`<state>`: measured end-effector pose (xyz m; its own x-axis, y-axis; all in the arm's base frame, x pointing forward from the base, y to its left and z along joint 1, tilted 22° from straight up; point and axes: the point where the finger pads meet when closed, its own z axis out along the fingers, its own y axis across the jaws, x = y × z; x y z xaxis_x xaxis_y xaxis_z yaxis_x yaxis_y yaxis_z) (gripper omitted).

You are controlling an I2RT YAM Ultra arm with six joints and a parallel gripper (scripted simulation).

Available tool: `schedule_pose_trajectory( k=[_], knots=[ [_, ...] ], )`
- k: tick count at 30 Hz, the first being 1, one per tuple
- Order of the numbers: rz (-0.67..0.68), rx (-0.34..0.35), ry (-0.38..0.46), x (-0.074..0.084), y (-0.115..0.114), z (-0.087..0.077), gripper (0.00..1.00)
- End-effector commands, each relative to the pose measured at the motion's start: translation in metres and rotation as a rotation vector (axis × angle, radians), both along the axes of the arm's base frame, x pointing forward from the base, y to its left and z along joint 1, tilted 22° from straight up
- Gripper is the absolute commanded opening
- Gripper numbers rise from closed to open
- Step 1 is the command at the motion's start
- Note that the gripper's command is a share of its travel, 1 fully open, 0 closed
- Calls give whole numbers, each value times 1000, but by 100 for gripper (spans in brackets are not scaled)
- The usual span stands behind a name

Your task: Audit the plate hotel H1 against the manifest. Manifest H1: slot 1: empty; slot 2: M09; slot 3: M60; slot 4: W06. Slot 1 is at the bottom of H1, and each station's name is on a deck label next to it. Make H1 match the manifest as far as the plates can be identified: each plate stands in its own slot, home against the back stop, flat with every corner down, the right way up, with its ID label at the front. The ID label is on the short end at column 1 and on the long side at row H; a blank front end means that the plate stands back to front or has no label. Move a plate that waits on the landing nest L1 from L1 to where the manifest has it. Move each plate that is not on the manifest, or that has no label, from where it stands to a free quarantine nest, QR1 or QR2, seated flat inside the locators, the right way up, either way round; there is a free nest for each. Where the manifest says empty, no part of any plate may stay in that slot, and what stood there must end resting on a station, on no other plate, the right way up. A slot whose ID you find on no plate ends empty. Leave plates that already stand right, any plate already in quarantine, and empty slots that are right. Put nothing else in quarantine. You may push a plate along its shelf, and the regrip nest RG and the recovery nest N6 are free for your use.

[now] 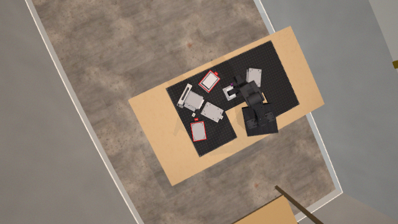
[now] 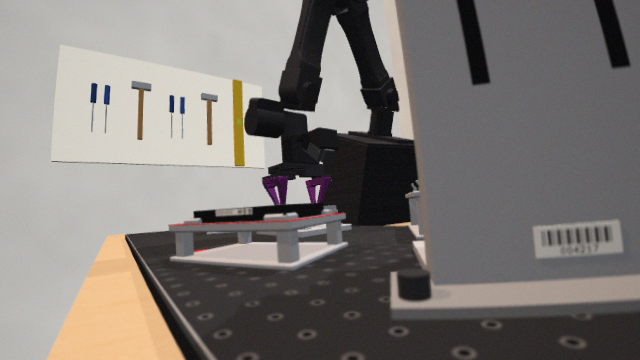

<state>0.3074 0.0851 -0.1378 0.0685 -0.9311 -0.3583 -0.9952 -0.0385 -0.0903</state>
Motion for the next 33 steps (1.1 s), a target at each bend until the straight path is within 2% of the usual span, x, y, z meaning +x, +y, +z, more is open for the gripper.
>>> schedule_pose_trajectory(
  k=[1,33],
  knots=[
    [-4,2,-17,5,0,1,86],
    [-4,2,-17,7,7,-16,86]
  ],
)
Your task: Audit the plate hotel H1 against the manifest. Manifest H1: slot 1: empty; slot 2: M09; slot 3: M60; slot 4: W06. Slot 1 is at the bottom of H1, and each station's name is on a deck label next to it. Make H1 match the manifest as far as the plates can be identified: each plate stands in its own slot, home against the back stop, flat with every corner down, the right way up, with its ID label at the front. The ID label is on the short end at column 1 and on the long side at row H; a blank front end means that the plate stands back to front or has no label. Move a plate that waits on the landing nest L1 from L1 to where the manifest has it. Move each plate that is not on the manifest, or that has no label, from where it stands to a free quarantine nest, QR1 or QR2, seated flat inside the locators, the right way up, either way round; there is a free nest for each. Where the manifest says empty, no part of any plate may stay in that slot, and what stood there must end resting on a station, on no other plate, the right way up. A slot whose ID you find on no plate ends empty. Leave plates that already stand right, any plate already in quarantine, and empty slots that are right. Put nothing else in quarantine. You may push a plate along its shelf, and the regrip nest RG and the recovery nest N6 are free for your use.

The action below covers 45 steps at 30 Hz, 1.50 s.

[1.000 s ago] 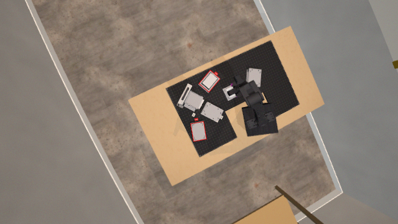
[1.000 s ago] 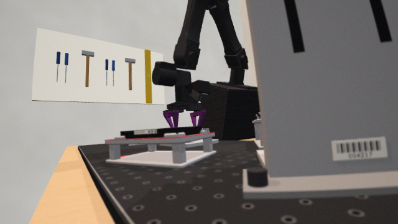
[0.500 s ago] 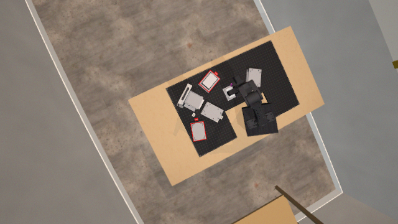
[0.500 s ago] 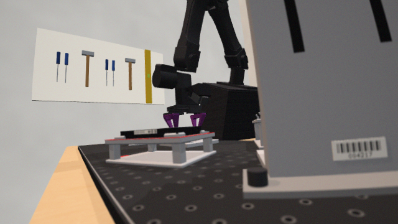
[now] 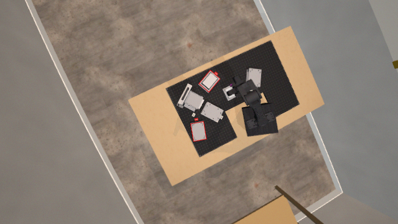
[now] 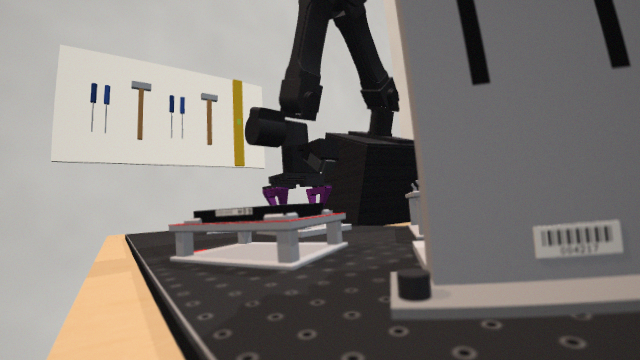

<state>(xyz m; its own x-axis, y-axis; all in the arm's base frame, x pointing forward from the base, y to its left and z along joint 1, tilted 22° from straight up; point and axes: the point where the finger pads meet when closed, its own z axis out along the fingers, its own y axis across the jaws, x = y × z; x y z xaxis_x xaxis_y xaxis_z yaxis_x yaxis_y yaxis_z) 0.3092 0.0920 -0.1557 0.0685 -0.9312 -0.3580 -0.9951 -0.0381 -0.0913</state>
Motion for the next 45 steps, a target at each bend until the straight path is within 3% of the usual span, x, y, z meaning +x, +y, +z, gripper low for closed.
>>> schedule_pose_trajectory(
  k=[1,6,7,21,43,45],
  knots=[
    [-4,2,-16,5,0,1,86],
    [-4,2,-16,5,1,0,86],
    [-4,2,-16,5,1,0,100],
    [-4,2,-16,5,1,0,100],
    [-4,1,-16,0,-24,62,100],
    [-4,1,-16,0,-24,62,100]
  ],
)
